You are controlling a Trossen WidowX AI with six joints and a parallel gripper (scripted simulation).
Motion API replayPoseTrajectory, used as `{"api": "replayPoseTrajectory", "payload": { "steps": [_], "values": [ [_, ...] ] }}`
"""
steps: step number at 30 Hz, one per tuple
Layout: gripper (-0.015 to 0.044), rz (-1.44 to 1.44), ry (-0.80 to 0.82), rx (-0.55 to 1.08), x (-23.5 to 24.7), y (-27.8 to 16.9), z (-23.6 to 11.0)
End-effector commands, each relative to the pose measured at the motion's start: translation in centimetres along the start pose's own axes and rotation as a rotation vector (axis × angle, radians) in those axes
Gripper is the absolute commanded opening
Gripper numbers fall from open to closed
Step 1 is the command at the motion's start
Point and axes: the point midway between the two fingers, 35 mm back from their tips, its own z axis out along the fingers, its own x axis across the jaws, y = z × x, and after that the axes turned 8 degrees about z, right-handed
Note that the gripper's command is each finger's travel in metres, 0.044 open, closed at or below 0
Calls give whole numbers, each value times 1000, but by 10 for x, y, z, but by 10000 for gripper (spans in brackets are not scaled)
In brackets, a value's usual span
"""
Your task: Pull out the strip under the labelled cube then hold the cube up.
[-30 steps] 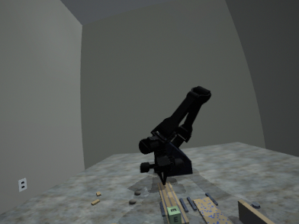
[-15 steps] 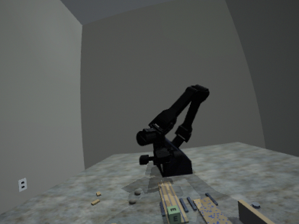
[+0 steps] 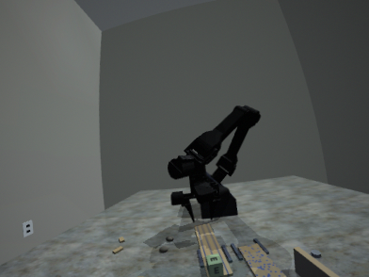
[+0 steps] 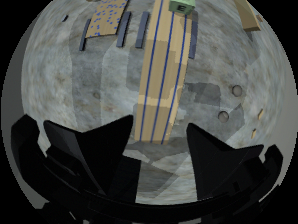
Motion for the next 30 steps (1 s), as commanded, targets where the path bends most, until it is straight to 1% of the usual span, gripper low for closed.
{"api": "replayPoseTrajectory", "payload": {
  "steps": [1,3,30],
  "values": [
    [394,3,8,1,1,16,-1],
    [440,3,8,0,2,22,-3],
    [440,-1,8,-4,8,113,-17]
  ]
}}
